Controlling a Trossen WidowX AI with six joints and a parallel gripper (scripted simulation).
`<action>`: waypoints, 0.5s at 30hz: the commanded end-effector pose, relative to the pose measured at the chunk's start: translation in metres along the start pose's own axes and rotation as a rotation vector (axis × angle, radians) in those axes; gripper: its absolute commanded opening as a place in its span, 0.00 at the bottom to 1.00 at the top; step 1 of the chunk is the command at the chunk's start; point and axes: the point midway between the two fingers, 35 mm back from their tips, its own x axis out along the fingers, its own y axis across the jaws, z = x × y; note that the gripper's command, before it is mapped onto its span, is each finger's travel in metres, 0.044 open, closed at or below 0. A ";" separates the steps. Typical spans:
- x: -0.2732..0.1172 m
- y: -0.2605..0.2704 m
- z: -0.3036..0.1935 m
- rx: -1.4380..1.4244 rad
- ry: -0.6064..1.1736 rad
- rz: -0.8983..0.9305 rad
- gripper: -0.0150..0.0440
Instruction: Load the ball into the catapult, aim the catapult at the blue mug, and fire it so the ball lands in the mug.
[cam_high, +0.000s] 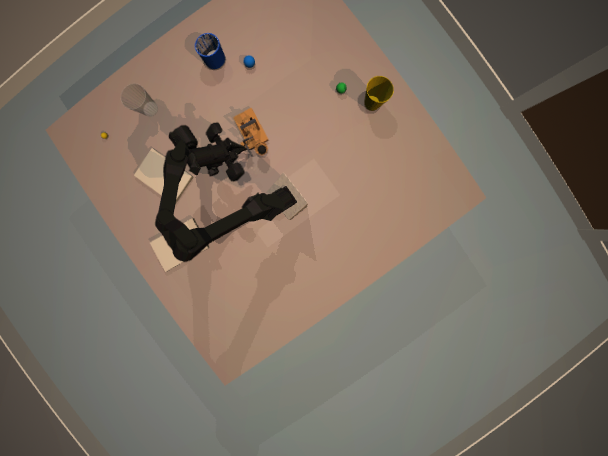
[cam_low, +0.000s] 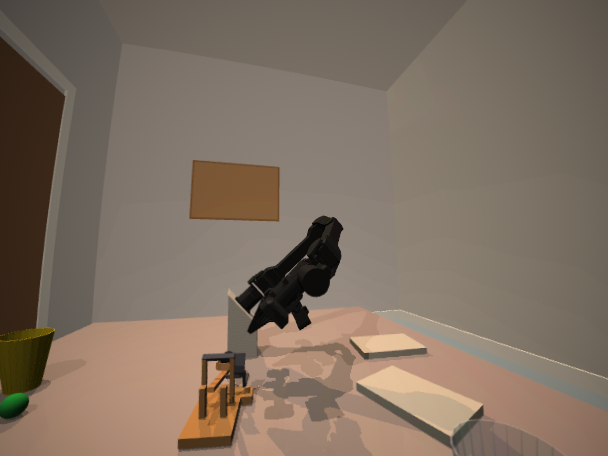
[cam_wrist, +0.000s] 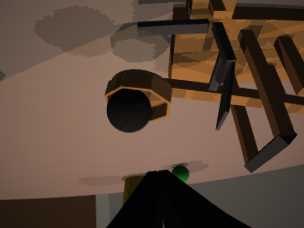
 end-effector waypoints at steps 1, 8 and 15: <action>0.005 -0.001 0.003 0.003 0.003 0.001 0.25; 0.013 -0.002 0.011 0.003 0.002 0.001 0.25; 0.021 -0.003 0.019 0.003 0.002 0.001 0.25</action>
